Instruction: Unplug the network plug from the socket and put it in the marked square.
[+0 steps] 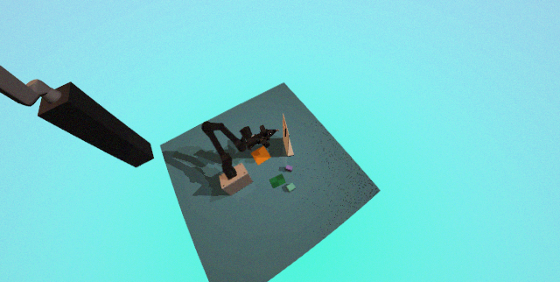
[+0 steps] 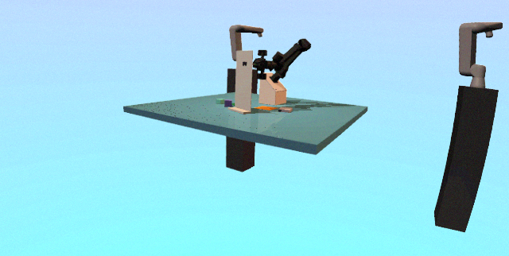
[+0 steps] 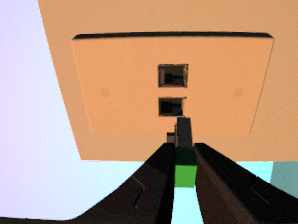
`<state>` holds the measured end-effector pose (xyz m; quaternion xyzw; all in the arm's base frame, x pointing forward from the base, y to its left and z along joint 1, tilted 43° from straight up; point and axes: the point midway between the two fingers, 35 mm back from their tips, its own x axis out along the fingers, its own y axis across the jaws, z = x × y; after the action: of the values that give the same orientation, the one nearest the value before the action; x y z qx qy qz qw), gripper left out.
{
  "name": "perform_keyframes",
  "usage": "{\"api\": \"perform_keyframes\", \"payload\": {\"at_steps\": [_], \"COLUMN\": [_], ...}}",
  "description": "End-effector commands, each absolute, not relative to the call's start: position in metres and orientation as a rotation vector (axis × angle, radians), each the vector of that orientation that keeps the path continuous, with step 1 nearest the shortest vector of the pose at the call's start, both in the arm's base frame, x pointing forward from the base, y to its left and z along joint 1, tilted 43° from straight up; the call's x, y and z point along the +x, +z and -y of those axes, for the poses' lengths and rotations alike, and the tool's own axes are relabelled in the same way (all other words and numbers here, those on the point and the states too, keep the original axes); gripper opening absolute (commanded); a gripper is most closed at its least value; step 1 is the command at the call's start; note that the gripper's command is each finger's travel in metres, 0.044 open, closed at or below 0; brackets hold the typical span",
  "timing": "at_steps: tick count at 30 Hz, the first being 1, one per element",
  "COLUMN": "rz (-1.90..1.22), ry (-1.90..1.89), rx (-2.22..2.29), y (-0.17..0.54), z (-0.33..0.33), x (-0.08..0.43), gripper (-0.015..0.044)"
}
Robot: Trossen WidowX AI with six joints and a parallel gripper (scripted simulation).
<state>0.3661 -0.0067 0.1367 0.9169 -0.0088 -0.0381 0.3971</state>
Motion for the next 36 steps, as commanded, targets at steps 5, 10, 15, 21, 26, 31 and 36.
{"api": "perform_keyframes", "payload": {"at_steps": [5,10,15,21,26,31,36], "rz": [0.026,0.026,0.026,0.026,0.026,0.026,0.026], "ry": [-0.102,-0.102,-0.102,-0.102,-0.102,-0.102,-0.103], "rx": [2.325,2.325,2.325,2.325,2.325,2.325,2.325], "y": [0.137,0.138,0.139,0.14,0.141,0.141,0.142], "z": [0.006,0.005,0.004,0.003,0.003,0.002,0.001], "x": [0.361,0.36,0.358,0.356,0.354,0.353,0.351], "gripper": [0.0,0.0,0.0,0.0,0.0,0.0,0.0]}}
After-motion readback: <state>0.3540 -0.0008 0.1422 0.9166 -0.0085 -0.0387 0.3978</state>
